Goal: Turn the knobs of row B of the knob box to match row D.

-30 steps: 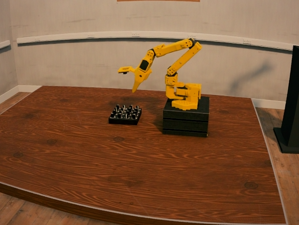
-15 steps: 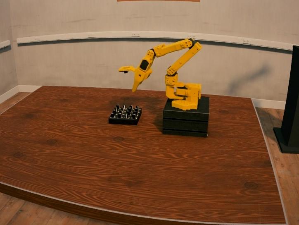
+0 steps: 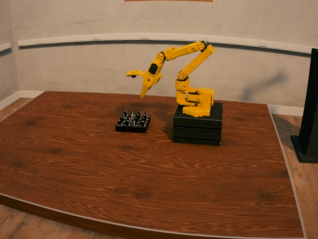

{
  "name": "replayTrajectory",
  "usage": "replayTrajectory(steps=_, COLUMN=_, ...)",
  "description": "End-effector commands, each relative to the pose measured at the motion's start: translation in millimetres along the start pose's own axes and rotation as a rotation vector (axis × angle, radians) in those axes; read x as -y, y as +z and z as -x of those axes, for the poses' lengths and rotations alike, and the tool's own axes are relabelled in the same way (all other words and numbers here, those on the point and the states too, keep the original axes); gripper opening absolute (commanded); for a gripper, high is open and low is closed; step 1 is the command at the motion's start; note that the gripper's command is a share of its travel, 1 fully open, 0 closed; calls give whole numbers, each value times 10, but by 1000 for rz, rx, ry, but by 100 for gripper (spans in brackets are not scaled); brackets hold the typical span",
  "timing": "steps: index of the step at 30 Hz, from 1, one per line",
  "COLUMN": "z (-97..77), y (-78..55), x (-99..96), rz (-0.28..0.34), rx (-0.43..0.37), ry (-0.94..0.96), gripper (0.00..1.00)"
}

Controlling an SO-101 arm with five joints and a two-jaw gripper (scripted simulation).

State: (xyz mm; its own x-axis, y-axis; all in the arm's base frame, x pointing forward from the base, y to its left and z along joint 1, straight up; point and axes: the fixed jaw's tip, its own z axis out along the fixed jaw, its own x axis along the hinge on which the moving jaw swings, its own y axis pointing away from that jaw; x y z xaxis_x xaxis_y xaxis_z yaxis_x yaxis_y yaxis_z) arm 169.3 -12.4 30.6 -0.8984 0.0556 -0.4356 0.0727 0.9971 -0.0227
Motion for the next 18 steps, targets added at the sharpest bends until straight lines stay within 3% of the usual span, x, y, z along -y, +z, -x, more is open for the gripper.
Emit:
replayTrajectory(steps=1, z=-59, y=9, x=13, rz=-3, rx=-20, ry=20, gripper=40)
replayTrajectory(steps=18, z=-116, y=20, x=25, rz=-6, rx=-40, ry=37, gripper=40)
